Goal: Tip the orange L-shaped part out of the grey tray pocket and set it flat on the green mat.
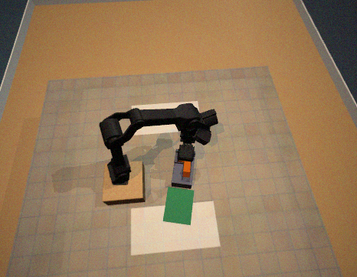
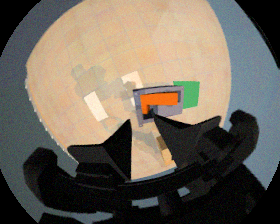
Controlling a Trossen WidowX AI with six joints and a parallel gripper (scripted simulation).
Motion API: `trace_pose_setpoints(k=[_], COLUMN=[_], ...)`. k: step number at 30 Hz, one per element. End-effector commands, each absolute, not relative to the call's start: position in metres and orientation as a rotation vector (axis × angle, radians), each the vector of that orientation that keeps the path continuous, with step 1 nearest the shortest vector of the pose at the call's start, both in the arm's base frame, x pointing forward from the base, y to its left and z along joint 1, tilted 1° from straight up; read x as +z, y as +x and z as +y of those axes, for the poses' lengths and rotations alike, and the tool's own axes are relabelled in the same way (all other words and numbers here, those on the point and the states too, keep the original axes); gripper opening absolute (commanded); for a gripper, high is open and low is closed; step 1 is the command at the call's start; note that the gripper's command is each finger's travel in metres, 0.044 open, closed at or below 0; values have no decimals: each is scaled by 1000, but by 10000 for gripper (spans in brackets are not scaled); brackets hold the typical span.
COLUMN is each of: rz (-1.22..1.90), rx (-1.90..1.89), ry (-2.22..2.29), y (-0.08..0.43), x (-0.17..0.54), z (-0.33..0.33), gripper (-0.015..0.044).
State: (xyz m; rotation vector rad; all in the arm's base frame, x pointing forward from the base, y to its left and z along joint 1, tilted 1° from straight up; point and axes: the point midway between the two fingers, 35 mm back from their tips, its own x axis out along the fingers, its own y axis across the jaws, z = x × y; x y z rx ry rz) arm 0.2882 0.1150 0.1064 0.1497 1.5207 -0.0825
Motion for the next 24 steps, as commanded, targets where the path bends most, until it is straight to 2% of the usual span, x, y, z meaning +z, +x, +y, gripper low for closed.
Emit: trace_pose_setpoints(k=[1, 11, 19, 24], rz=[1518, 1518, 1535, 1536], rx=[-82, -82, -88, -89], ry=[151, 151, 137, 137], y=[289, 289, 288, 288], x=[107, 107, 36, 33], z=[115, 115, 115, 115], gripper=[180, 180, 180, 180])
